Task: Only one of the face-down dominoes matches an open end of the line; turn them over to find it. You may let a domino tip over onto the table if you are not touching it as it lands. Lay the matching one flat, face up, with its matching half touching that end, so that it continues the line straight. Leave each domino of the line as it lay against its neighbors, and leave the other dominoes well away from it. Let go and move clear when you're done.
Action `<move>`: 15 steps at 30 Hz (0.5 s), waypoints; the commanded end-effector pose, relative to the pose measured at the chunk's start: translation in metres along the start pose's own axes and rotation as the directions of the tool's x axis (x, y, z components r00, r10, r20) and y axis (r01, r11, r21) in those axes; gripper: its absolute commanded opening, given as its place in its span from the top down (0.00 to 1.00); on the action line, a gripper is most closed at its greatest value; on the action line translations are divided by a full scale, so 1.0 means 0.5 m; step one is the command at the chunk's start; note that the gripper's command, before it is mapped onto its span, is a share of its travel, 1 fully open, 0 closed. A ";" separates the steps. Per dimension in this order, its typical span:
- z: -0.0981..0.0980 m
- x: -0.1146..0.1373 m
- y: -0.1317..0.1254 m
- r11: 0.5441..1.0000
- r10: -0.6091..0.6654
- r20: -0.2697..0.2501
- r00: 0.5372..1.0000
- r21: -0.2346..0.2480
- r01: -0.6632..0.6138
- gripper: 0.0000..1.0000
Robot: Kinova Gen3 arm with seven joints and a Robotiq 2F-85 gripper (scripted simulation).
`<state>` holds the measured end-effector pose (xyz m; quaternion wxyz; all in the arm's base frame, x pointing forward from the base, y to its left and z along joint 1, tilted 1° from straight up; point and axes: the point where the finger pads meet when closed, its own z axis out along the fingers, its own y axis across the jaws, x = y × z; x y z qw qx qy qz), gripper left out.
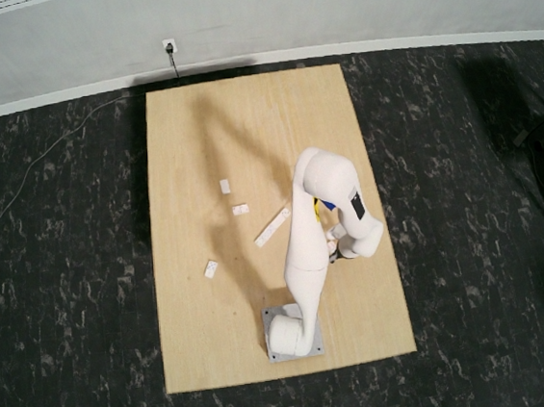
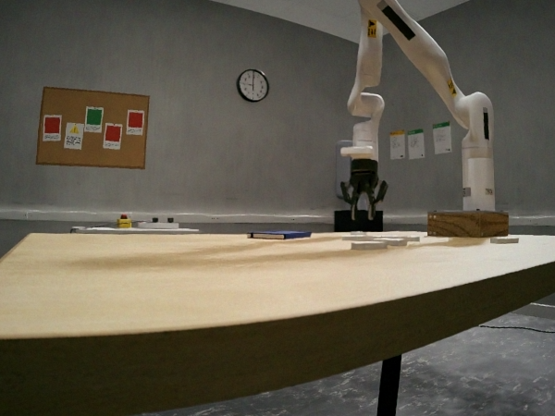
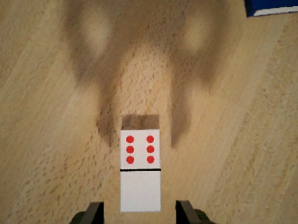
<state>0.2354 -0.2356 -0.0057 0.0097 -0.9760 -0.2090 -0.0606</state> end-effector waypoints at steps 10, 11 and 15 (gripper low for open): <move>-0.023 0.003 0.001 1.000 0.001 0.050 0.999 0.001 -0.001 0.51; -0.026 0.003 0.001 1.000 0.001 0.056 0.998 0.001 -0.001 0.51; -0.035 0.004 0.001 1.000 0.001 0.076 0.997 0.001 -0.001 0.51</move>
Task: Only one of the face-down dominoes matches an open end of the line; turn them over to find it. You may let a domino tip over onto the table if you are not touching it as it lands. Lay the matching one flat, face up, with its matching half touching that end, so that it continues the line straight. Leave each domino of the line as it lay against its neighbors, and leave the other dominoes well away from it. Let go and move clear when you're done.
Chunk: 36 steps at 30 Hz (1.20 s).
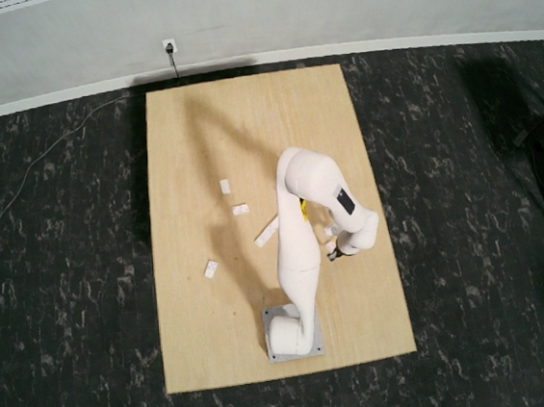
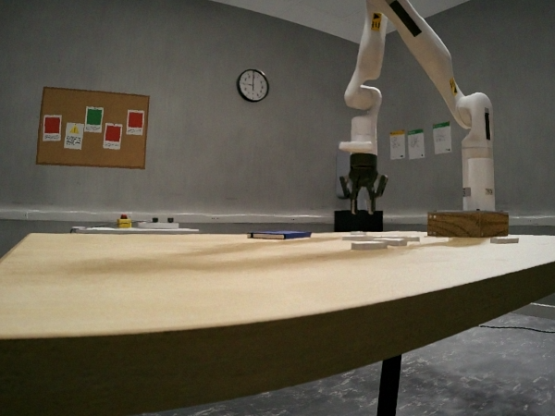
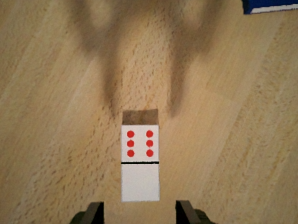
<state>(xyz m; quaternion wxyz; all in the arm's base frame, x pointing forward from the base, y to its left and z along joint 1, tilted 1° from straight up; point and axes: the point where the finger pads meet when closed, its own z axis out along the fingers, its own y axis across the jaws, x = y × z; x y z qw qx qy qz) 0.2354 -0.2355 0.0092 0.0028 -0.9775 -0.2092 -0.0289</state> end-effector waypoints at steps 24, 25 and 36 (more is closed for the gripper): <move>-0.030 0.002 0.001 1.000 0.001 0.065 0.998 0.001 -0.001 0.51; -0.030 0.002 0.001 1.000 0.001 0.065 0.998 0.001 -0.001 0.51; -0.030 0.002 0.001 1.000 0.001 0.065 0.998 0.001 -0.001 0.51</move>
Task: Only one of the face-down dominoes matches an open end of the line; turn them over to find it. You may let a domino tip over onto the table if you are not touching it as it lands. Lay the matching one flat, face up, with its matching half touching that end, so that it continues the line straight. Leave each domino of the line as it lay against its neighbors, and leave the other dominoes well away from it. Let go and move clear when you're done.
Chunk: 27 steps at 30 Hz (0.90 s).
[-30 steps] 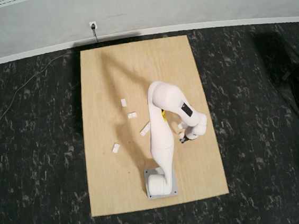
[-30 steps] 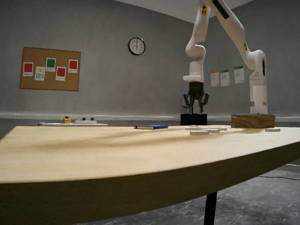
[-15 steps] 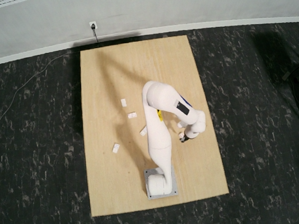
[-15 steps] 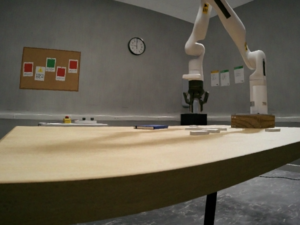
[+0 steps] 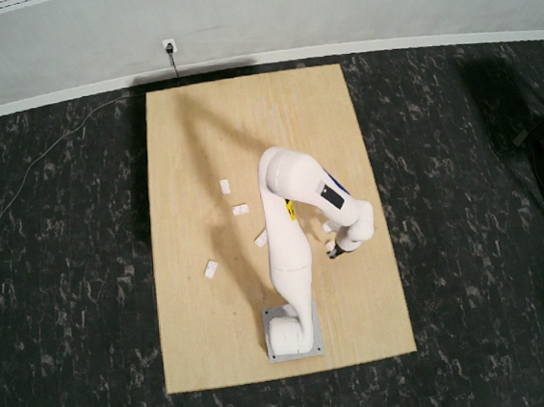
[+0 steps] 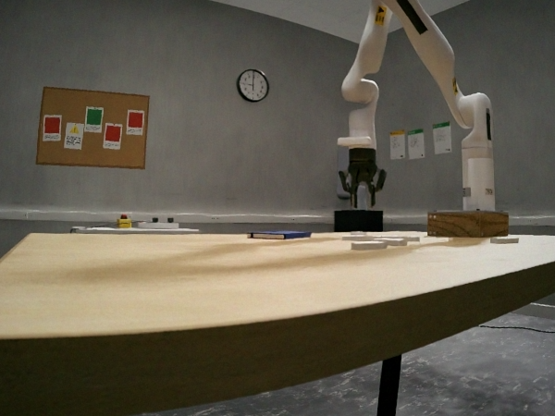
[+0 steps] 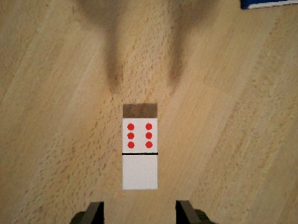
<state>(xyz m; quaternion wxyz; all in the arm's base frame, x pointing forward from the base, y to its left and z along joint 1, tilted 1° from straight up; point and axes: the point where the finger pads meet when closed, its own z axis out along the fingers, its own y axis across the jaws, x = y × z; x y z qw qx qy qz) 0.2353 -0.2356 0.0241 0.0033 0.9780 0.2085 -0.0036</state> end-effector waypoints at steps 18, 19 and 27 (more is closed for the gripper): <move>-0.001 0.010 0.006 1.000 0.006 -0.003 1.000 -0.003 -0.006 0.51; -0.001 0.012 0.007 1.000 0.007 -0.004 1.000 -0.003 -0.007 0.51; -0.001 0.041 0.021 1.000 0.023 -0.010 1.000 -0.009 -0.023 0.51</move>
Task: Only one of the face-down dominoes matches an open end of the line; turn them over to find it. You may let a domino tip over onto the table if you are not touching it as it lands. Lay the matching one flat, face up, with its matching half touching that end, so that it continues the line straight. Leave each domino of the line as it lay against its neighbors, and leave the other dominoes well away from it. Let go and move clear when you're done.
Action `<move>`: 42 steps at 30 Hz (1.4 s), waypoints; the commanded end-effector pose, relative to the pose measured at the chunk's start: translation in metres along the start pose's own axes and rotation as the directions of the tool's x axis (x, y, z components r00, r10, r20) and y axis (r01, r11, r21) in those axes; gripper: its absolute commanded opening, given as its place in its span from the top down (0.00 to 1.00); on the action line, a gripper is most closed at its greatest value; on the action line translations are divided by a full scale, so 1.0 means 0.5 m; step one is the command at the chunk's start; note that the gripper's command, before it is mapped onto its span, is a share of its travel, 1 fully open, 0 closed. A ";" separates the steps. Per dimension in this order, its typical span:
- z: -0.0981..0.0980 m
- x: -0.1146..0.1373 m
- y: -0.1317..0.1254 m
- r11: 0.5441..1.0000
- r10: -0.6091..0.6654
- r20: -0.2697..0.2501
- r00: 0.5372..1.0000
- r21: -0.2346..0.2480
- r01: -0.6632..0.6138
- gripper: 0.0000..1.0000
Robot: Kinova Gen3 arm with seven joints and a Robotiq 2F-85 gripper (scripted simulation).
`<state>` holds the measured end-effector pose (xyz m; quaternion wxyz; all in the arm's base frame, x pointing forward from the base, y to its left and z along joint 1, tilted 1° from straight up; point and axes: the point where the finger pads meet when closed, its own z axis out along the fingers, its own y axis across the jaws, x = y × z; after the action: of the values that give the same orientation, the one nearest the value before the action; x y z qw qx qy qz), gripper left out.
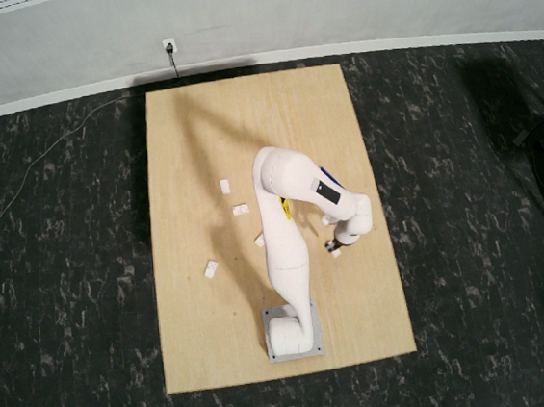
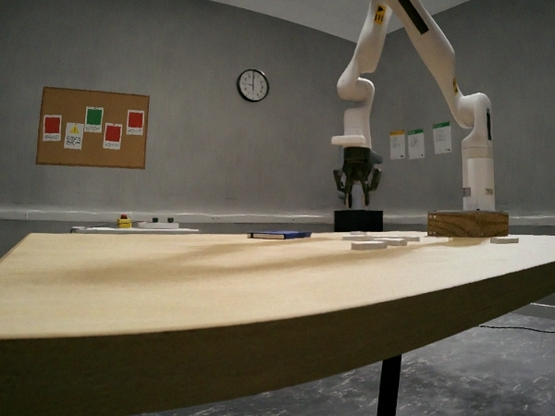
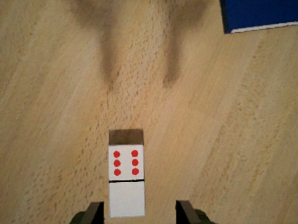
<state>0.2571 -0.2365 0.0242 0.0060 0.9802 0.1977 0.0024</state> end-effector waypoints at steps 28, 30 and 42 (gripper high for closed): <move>-0.013 0.392 0.031 0.986 0.164 -0.060 0.985 -0.002 -0.164 0.51; -0.015 0.433 0.019 0.984 0.178 -0.061 0.982 0.002 -0.178 0.51; -0.023 0.627 -0.081 0.970 0.242 -0.051 0.969 0.020 -0.241 0.51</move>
<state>0.5105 -0.1021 0.0346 -0.0047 0.9955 0.0880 0.0351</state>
